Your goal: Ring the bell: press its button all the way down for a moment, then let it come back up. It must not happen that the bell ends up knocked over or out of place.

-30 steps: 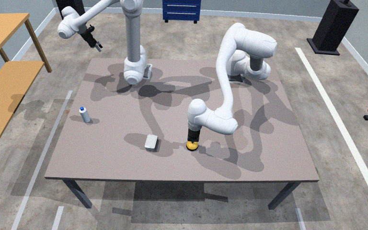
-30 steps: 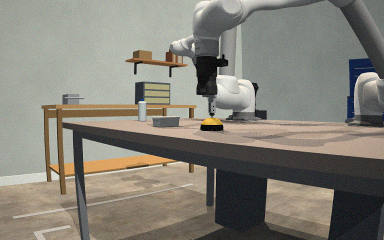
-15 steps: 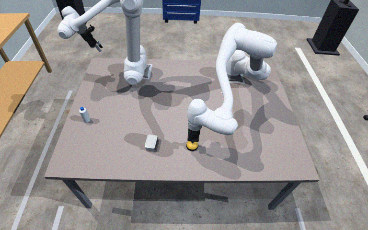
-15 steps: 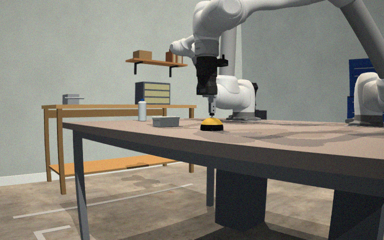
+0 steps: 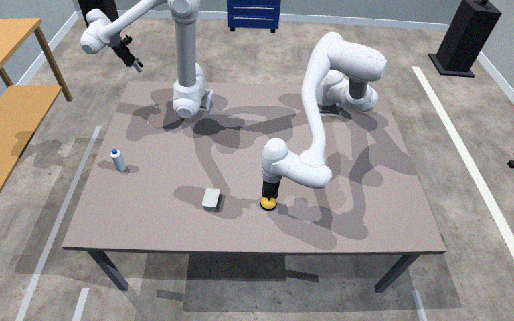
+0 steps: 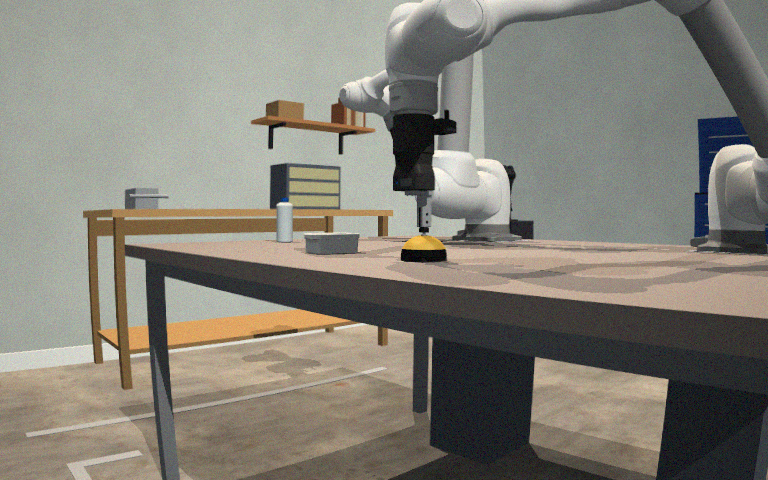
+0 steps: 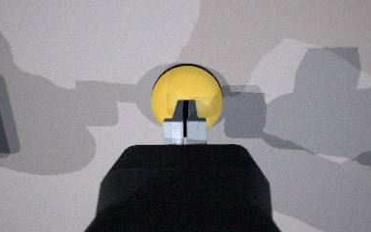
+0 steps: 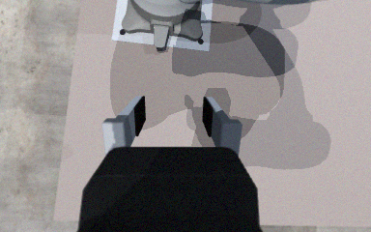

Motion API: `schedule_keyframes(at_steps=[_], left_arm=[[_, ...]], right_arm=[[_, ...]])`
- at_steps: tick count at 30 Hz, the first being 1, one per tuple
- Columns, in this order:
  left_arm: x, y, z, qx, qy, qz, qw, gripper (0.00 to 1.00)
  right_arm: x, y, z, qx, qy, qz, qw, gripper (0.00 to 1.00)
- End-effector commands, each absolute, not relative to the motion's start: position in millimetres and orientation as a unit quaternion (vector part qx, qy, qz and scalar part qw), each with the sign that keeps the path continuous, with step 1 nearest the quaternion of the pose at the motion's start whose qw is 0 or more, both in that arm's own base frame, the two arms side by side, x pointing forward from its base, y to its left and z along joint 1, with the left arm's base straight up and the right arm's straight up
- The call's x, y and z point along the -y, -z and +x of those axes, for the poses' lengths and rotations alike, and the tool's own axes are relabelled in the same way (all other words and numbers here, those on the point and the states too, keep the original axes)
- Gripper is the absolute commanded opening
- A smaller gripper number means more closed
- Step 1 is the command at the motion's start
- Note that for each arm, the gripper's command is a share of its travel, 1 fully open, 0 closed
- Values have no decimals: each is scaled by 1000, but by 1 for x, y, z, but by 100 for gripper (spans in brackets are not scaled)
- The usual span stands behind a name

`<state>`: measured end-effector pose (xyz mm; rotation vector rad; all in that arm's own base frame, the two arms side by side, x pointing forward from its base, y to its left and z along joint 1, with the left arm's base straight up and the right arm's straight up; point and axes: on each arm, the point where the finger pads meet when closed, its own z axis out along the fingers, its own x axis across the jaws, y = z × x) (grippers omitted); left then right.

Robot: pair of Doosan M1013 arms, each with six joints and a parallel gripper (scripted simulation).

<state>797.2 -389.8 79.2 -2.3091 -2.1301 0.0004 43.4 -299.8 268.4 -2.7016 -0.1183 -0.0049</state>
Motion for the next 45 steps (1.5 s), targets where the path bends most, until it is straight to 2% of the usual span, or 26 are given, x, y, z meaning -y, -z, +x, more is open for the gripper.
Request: schedule_keyframes(at_steps=[1, 33, 45], left_arm=[[390, -81, 798, 678, 0, -735, -1, 17], [390, -81, 798, 678, 0, -735, -1, 17], [390, -101, 798, 678, 0, -735, -1, 17]], right_arm=[[300, -269, 44, 43, 2, -975, 216, 100], [300, -269, 44, 43, 2, -975, 216, 100], [300, -269, 44, 43, 2, -975, 216, 100]])
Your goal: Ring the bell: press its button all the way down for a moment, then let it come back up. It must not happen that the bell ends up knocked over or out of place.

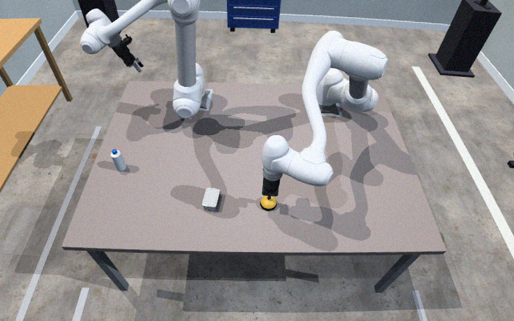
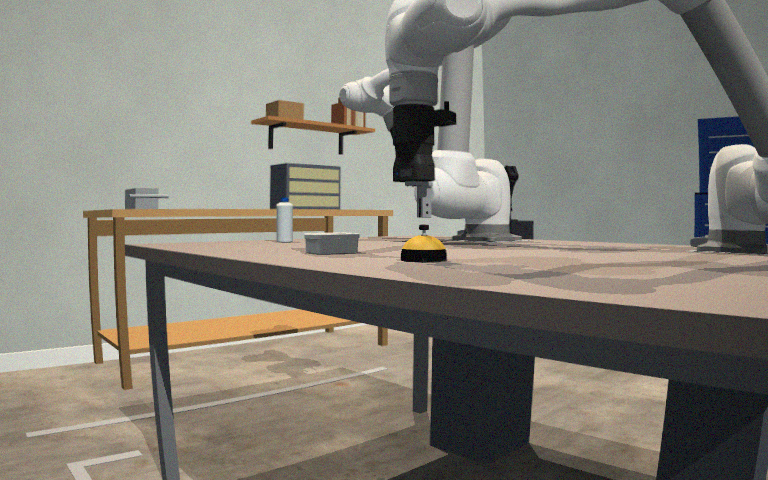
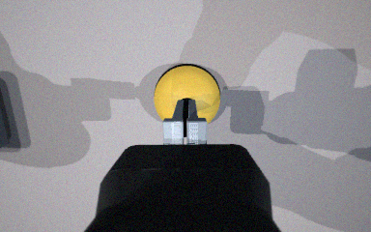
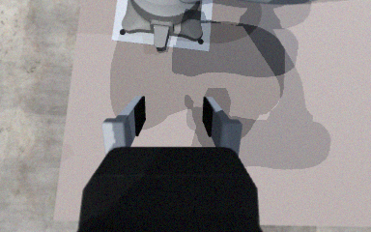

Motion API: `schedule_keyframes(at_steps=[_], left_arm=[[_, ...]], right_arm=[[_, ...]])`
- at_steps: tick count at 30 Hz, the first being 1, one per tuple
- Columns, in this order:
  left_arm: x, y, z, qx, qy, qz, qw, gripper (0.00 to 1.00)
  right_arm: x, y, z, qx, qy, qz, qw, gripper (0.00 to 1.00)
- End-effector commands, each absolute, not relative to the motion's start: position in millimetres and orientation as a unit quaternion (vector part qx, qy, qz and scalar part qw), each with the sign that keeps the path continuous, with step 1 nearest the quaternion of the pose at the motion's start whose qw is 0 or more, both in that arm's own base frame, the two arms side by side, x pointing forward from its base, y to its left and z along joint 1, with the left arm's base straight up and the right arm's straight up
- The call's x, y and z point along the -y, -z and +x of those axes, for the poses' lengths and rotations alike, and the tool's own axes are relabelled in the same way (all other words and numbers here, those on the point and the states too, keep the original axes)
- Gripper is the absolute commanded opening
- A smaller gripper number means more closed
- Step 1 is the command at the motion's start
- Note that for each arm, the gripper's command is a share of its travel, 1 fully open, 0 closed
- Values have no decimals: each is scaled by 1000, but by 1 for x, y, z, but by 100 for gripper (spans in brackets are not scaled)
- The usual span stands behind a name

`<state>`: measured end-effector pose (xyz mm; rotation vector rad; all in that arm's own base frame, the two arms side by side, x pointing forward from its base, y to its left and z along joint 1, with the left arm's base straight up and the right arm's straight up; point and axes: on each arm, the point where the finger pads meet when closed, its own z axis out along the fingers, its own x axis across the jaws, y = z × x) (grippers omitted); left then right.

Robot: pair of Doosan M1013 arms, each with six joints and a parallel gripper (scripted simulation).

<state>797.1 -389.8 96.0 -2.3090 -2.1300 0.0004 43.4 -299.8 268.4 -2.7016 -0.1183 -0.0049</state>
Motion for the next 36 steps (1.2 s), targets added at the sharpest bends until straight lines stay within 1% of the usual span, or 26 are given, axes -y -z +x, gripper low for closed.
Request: schedule_keyframes(at_steps=[1, 3, 18, 36], left_arm=[[390, -103, 798, 678, 0, -735, -1, 17], [390, -103, 798, 678, 0, -735, -1, 17], [390, -142, 798, 678, 0, -735, -1, 17], [390, -151, 798, 678, 0, -735, -1, 17]], right_arm=[[300, -269, 44, 43, 2, -975, 216, 100], [300, -269, 44, 43, 2, -975, 216, 100], [300, -269, 44, 43, 2, -975, 216, 100], [300, -269, 44, 43, 2, -975, 216, 100]])
